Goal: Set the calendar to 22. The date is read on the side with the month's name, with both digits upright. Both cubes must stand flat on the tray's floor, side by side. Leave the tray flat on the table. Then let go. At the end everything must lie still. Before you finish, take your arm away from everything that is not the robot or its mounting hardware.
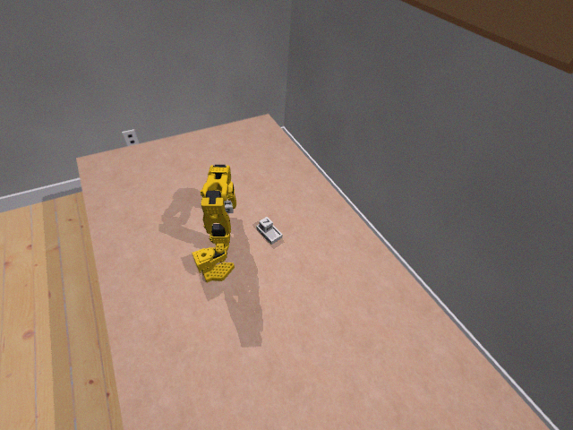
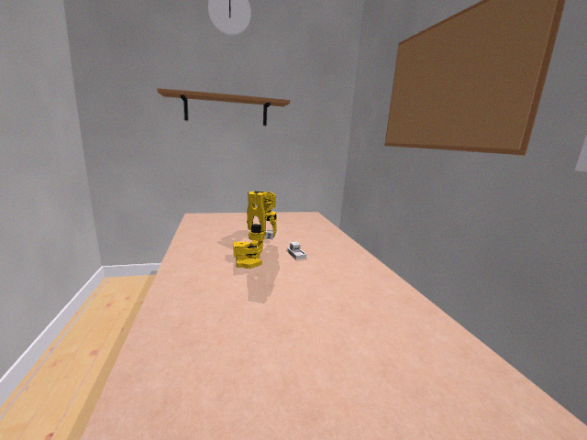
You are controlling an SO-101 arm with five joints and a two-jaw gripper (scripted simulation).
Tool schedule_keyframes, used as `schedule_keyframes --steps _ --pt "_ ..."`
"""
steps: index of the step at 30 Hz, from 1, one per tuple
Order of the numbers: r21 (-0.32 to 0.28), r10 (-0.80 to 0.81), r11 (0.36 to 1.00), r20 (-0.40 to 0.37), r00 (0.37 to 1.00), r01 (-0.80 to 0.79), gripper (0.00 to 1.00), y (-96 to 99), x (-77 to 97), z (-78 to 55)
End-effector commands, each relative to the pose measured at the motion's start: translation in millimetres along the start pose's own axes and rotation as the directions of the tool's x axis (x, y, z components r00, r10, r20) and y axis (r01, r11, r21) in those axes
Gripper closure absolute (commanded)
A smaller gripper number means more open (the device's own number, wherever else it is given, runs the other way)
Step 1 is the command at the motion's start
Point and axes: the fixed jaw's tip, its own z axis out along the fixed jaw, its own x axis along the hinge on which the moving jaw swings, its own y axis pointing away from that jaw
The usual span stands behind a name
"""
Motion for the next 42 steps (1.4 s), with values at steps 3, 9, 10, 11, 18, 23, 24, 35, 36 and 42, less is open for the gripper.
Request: schedule_keyframes --steps 3,9,10,11,18,23,24,35,36,42 --pt "0.000 0.004 1.000 0.023 1.000 -0.004 1.00 1.4 -2.6 -1.7" --pt "0.000 0.004 1.000 0.023 1.000 -0.004 1.00 1.4 -2.7 2.4" --pt "0.000 0.004 1.000 0.023 1.000 -0.004 1.00 1.4 -2.7 2.9" --pt "0.000 0.004 1.000 0.023 1.000 -0.004 1.00 1.4 -2.7 3.3" --pt "0.000 0.004 1.000 0.023 1.000 -0.004 1.00 1.4 -2.7 3.7" --pt "0.000 0.004 1.000 0.023 1.000 -0.004 1.00 1.4 -2.7 6.2" --pt "0.000 0.004 1.000 0.023 1.000 -0.004 1.00 1.4 -2.7 7.0" --pt "0.000 0.004 1.000 0.023 1.000 -0.004 1.00 1.4 -2.8 9.7" --pt "0.000 0.004 1.000 0.023 1.000 -0.004 1.00 1.4 -2.8 10.0" --pt "0.000 0.004 1.000 0.023 1.000 -0.004 1.00 1.4 -2.9 13.7"
